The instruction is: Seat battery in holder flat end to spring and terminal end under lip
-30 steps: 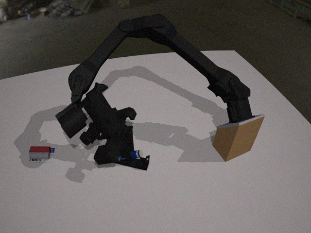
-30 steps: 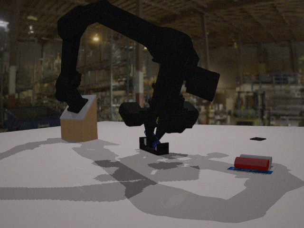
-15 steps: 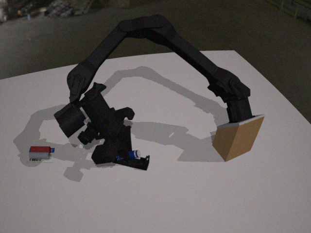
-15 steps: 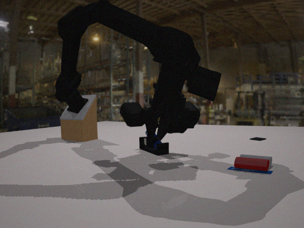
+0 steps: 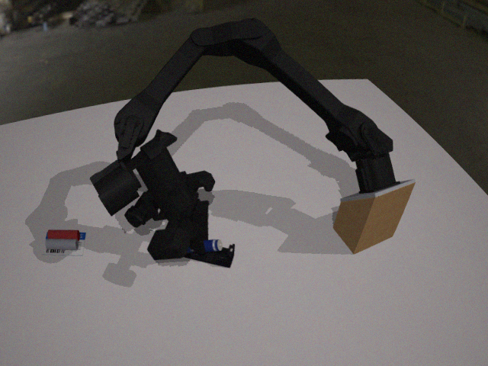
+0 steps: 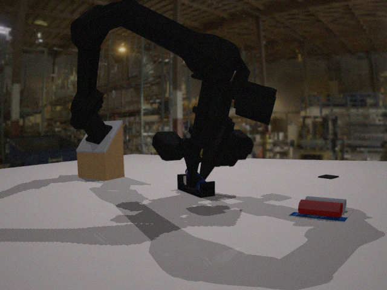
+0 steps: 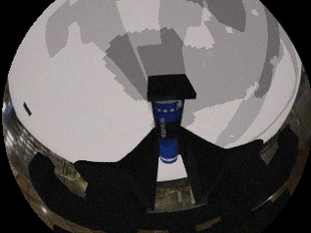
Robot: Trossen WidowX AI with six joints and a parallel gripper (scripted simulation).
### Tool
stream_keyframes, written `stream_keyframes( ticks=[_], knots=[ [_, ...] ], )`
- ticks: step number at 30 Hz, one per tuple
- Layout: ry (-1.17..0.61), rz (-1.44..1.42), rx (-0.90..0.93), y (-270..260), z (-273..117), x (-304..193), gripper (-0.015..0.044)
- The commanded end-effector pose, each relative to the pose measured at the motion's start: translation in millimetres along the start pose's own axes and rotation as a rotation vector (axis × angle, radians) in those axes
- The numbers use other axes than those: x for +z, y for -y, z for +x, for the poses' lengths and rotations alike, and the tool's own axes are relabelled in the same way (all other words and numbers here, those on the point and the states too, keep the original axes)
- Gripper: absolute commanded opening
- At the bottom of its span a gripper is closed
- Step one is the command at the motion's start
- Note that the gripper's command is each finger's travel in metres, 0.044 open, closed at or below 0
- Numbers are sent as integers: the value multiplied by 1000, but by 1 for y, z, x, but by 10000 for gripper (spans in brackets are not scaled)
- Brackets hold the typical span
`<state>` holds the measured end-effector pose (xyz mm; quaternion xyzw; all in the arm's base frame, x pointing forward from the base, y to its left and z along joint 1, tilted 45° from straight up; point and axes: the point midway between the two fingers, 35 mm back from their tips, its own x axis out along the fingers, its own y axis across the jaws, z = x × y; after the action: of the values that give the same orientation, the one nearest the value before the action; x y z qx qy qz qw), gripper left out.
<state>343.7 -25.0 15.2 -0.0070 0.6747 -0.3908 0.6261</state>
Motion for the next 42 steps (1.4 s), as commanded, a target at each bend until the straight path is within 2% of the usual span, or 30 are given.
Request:
stream_keyframes(
  ticks=[1, 42],
  knots=[
    [38, 2, 5, -2, 1, 5, 62],
    [246, -4, 10, -1, 10, 0, 62]
  ],
)
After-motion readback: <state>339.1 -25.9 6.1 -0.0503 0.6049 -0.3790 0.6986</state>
